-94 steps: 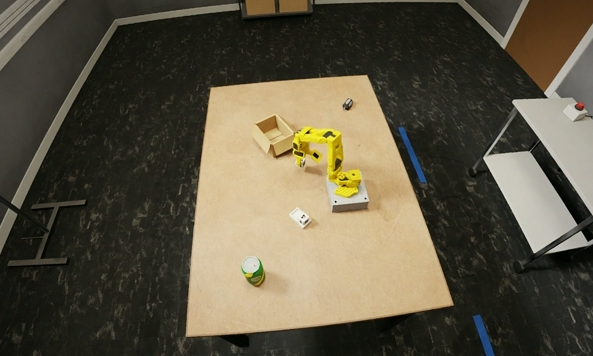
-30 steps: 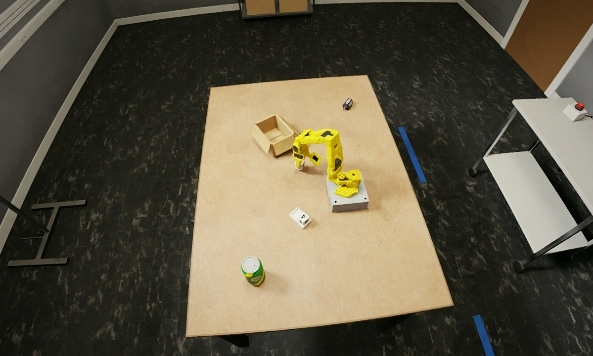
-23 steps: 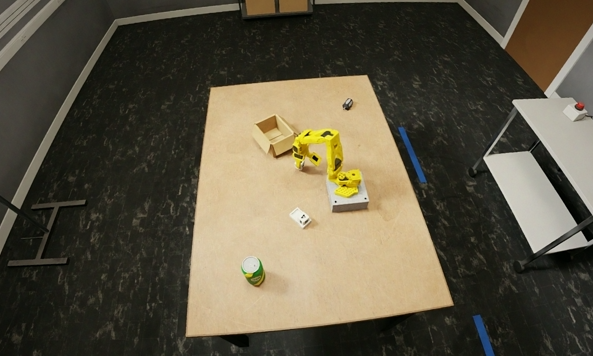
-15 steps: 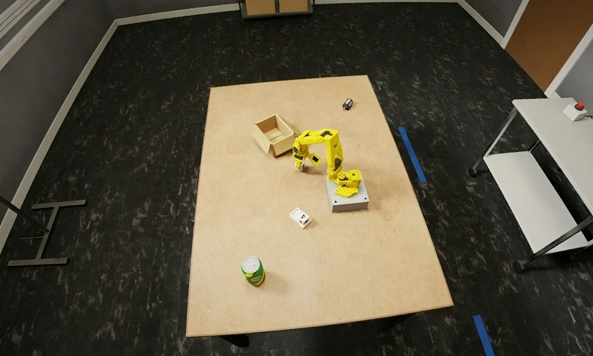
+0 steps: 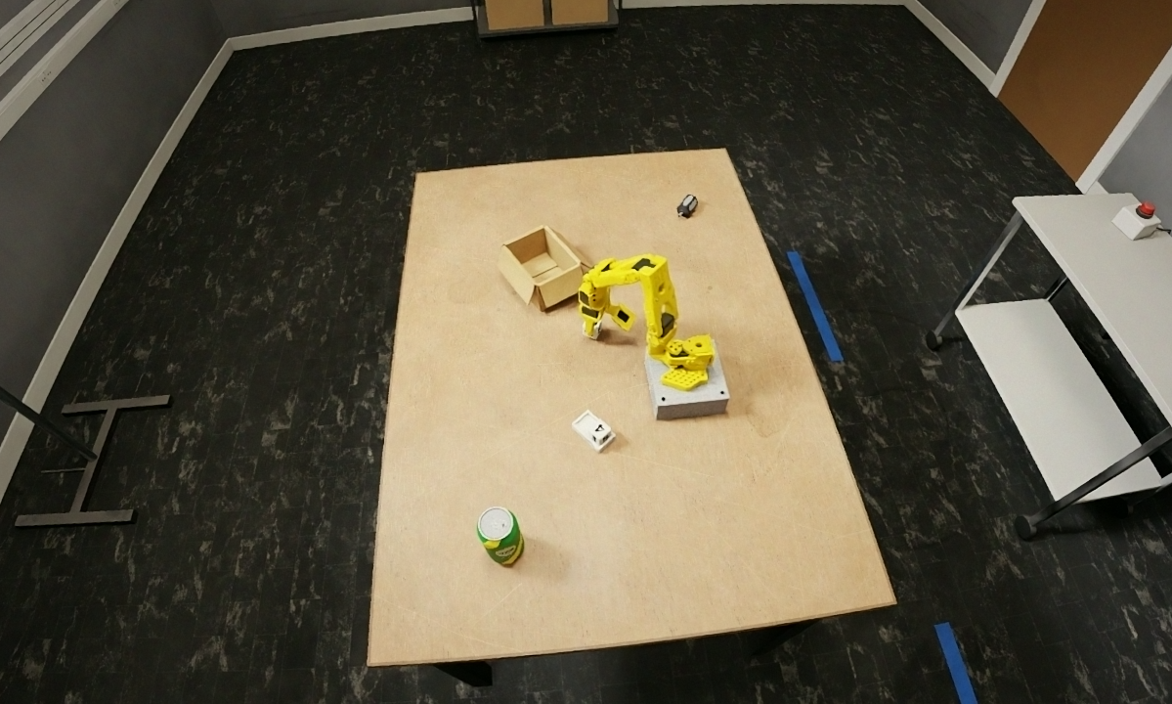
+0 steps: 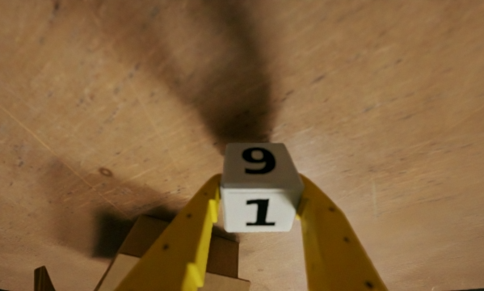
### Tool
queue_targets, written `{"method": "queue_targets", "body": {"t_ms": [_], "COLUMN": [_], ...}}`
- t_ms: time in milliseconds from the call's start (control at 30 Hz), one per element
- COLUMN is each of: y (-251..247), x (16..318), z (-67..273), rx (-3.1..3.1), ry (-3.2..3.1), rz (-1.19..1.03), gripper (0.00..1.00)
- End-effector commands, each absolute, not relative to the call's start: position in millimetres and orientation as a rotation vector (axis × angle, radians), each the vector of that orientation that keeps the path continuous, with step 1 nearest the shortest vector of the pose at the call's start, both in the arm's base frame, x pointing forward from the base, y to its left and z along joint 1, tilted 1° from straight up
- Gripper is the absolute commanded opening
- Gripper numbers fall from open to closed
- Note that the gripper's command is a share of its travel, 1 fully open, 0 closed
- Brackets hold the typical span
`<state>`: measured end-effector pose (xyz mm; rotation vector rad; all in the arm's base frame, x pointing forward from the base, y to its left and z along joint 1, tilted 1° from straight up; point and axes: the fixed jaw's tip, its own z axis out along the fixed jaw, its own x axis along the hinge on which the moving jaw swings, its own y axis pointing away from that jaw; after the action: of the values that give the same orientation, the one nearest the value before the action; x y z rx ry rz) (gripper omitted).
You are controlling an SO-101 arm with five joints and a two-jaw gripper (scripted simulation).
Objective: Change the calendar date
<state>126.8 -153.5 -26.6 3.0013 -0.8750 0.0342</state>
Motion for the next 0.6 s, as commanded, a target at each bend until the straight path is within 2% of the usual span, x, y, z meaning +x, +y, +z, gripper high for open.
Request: {"method": "queue_targets", "body": {"t_ms": [0, 567], "y": [-150.9, -150.8], "x": [122.4, 122.4], "z": [-33.1, -39.0], "rx": [3.013, 3.013], "ry": [-0.883, -0.883], "rz": [0.005, 0.005], "gripper": [0.00, 0.00]}}
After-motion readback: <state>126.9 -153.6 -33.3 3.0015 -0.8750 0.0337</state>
